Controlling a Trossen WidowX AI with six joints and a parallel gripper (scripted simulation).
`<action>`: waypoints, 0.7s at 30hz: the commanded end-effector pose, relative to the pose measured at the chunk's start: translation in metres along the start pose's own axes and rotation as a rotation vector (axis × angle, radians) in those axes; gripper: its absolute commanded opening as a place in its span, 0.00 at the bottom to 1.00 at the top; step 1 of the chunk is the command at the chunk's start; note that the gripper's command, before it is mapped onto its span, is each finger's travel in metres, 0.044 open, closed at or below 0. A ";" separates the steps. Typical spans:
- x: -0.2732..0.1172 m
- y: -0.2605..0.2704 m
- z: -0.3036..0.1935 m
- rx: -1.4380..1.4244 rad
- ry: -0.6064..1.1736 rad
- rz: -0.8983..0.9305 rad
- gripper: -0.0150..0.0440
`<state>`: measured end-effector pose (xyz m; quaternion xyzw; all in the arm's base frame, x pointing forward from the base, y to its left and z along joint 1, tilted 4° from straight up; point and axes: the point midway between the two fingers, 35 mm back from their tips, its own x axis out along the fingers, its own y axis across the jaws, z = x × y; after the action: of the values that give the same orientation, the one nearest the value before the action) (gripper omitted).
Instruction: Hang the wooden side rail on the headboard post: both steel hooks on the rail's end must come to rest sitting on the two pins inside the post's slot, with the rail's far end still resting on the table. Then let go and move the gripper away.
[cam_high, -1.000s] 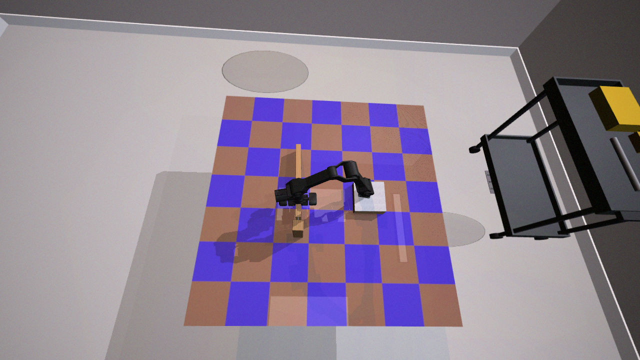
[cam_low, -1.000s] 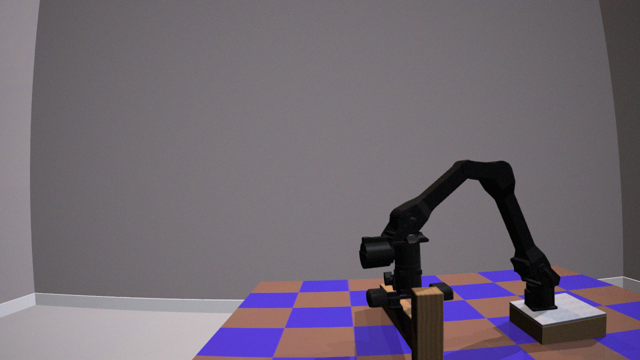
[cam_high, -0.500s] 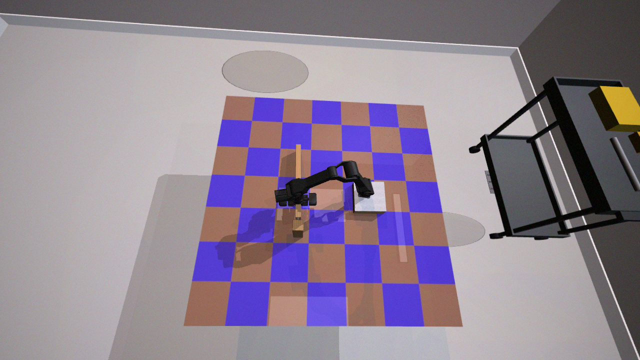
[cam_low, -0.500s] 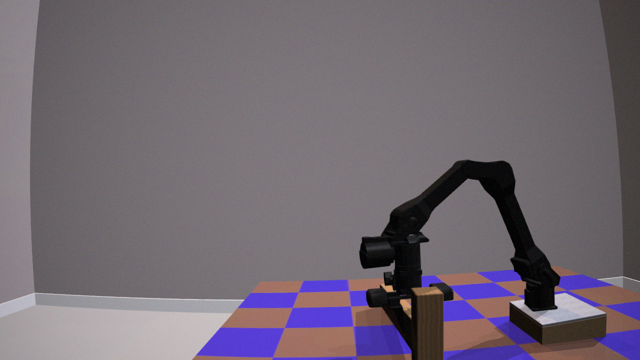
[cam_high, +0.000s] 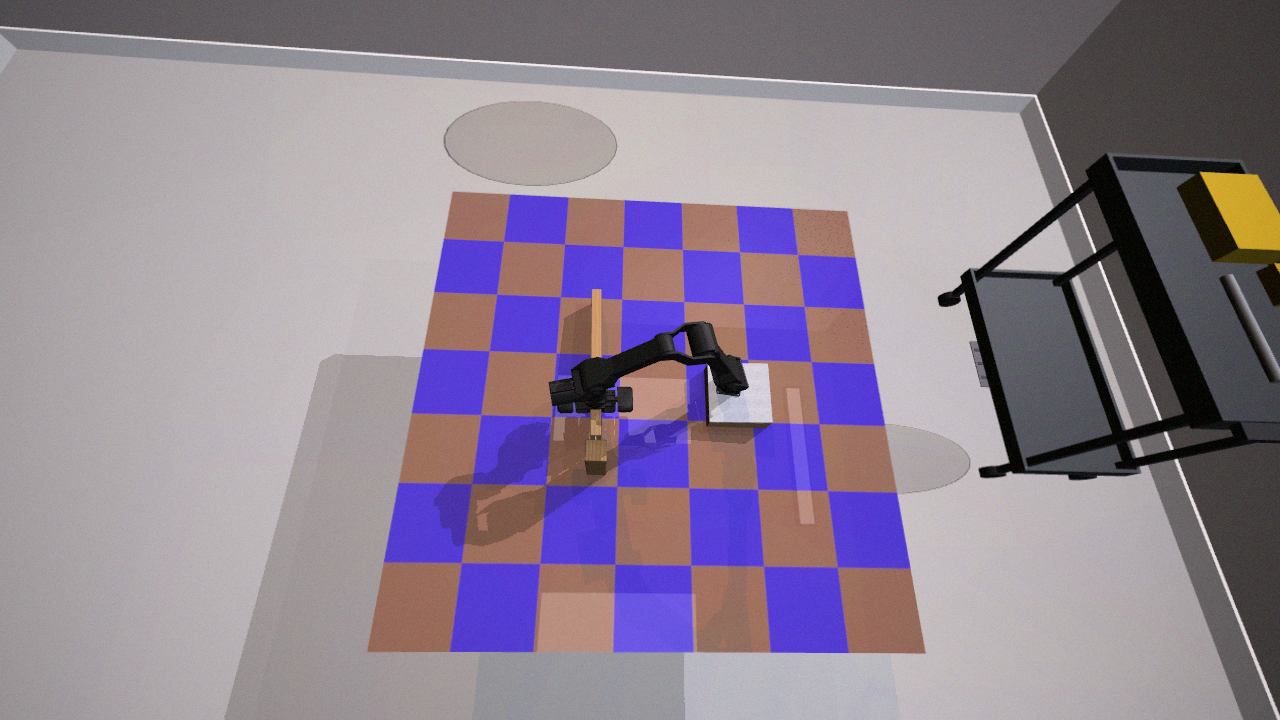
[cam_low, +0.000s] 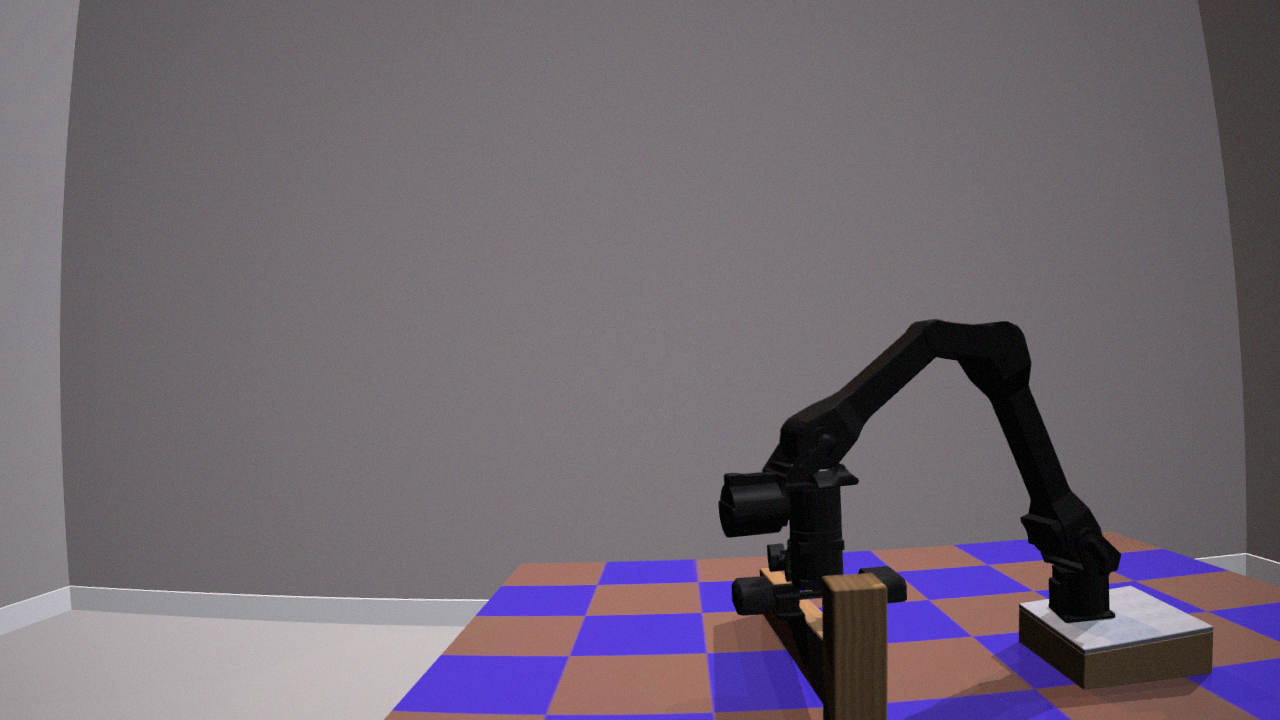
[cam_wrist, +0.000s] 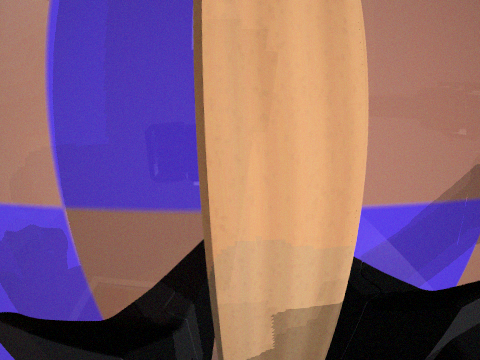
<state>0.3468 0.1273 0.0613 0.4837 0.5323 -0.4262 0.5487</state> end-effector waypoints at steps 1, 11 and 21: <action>-0.002 0.001 -0.002 -0.003 0.003 0.009 0.25; -0.002 0.000 -0.003 -0.003 0.003 0.009 0.25; -0.003 -0.001 -0.004 -0.003 0.003 0.009 0.25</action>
<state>0.3447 0.1298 0.0608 0.4818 0.5331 -0.4250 0.5505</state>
